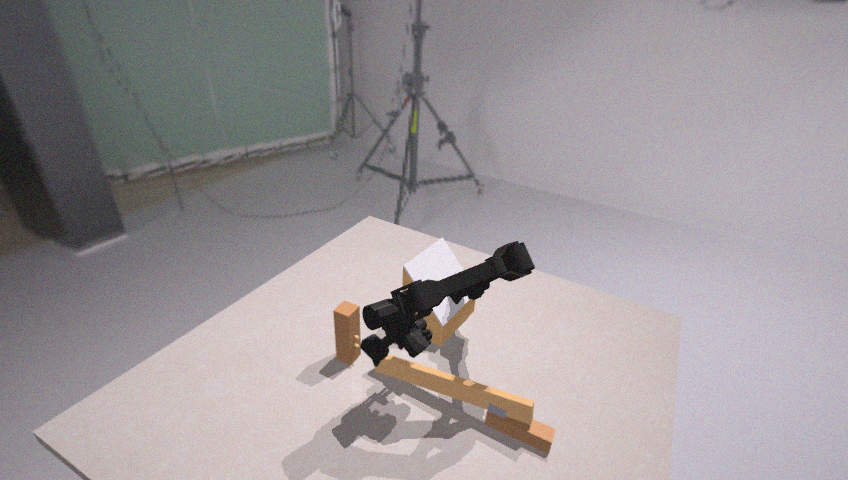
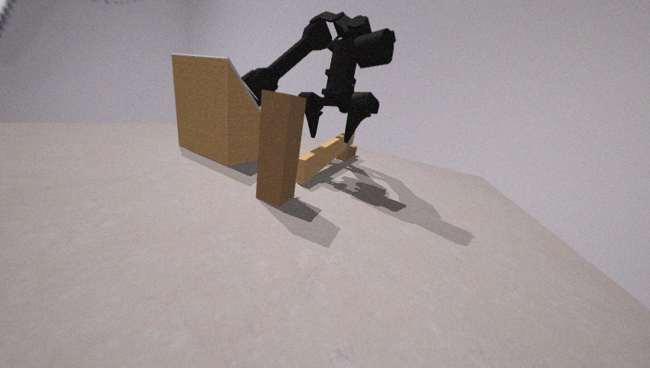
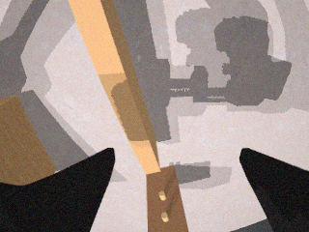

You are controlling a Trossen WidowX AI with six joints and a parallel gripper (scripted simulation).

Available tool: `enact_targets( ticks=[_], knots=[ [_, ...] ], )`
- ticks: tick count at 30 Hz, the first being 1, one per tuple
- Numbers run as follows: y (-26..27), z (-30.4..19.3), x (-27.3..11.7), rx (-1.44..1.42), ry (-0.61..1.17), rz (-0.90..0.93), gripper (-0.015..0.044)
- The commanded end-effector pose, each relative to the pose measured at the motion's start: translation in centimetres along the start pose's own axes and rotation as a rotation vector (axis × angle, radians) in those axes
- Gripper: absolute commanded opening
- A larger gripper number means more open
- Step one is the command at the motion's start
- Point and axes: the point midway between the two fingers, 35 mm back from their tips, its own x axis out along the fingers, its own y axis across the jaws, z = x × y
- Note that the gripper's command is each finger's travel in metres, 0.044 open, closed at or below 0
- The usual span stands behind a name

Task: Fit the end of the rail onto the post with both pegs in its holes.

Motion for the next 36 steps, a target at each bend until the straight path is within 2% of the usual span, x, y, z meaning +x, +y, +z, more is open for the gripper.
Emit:
enact_targets(
  ticks=[1, 21, 36],
  knots=[
    [3.6, 1.4, 0.5, -0.239, -0.203, 0.077, 0.044],
    [3.6, 1.5, 1.3, -0.249, -0.203, 0.08, 0.044],
    [3.7, 1.9, 3.6, -0.245, -0.202, 0.078, 0.044]
  ],
)
